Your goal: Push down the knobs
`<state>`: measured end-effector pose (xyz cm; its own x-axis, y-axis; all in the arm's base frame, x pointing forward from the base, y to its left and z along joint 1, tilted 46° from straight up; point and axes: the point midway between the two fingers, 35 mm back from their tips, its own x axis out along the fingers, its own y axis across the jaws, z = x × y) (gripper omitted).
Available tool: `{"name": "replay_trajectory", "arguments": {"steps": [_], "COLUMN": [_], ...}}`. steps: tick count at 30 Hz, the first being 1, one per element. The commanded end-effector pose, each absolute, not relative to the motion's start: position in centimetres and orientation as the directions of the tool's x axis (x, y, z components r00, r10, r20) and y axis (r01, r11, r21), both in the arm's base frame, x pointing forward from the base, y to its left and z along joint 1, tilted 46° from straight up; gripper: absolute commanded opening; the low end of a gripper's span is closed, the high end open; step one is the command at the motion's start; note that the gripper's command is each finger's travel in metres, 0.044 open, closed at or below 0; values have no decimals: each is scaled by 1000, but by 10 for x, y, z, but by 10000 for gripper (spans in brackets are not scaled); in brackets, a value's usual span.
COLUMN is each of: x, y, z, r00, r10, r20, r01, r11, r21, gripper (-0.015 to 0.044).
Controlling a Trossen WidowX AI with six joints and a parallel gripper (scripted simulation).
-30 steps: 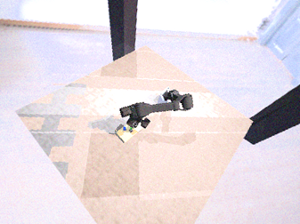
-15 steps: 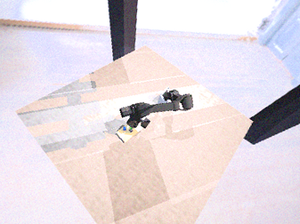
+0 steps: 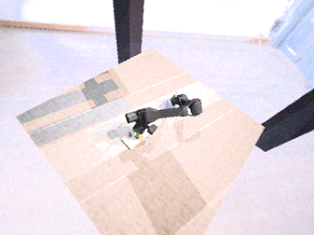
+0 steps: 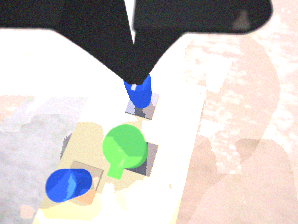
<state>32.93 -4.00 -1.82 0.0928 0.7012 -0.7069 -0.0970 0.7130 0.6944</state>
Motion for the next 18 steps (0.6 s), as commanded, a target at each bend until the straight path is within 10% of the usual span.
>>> {"name": "replay_trajectory", "arguments": {"steps": [1, 18], "x": [334, 333], "y": [-24, -35], "z": [-31, -20], "r00": [67, 67], "r10": [715, 714], "r20": [-696, -697], "r01": [-124, -124], "r11": [698, 699], "r21": [706, 705], "gripper": [0, 0]}}
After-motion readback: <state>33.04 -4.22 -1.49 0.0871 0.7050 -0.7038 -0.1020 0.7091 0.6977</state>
